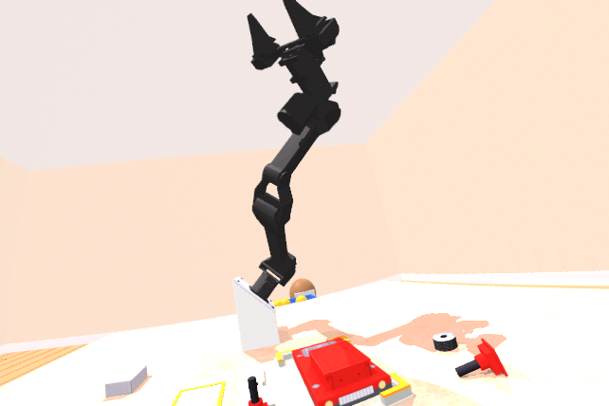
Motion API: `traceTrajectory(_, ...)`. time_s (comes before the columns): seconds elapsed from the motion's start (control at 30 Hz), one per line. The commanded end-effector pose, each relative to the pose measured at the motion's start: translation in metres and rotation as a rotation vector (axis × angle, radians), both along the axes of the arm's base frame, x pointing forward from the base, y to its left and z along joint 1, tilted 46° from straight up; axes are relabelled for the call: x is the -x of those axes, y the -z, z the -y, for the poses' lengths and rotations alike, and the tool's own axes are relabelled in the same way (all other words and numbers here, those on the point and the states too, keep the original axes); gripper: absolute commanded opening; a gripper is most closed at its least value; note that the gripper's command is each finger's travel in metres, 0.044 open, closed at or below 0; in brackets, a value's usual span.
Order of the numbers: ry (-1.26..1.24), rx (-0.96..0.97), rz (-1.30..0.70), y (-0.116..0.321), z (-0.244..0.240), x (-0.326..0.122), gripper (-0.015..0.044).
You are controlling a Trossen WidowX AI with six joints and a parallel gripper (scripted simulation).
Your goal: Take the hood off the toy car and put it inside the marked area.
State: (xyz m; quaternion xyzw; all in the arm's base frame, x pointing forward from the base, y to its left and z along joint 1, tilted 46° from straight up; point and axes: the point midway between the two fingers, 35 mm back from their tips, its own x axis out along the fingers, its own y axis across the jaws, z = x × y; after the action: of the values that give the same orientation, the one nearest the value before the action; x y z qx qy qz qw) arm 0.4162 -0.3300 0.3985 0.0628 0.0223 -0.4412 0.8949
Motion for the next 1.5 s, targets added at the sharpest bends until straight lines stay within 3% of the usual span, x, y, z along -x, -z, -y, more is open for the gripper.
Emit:
traceTrajectory(0.0, 0.003, 0.0, 0.007, -0.002, 0.001, 0.002, 0.044)
traceTrajectory(0.3, 0.17, 0.061, 0.367, -0.089, 0.034, 0.096, 0.044)
traceTrajectory(0.4, 0.11, 0.095, 0.456, -0.116, 0.015, 0.108, 0.044)
traceTrajectory(0.63, 0.194, 0.221, 0.748, -0.184, 0.011, 0.195, 0.044)
traceTrajectory(0.93, 0.193, 0.397, 1.055, -0.25, -0.036, 0.284, 0.044)
traceTrajectory(1.47, 0.08, 0.831, 1.384, -0.313, -0.165, 0.406, 0.044)
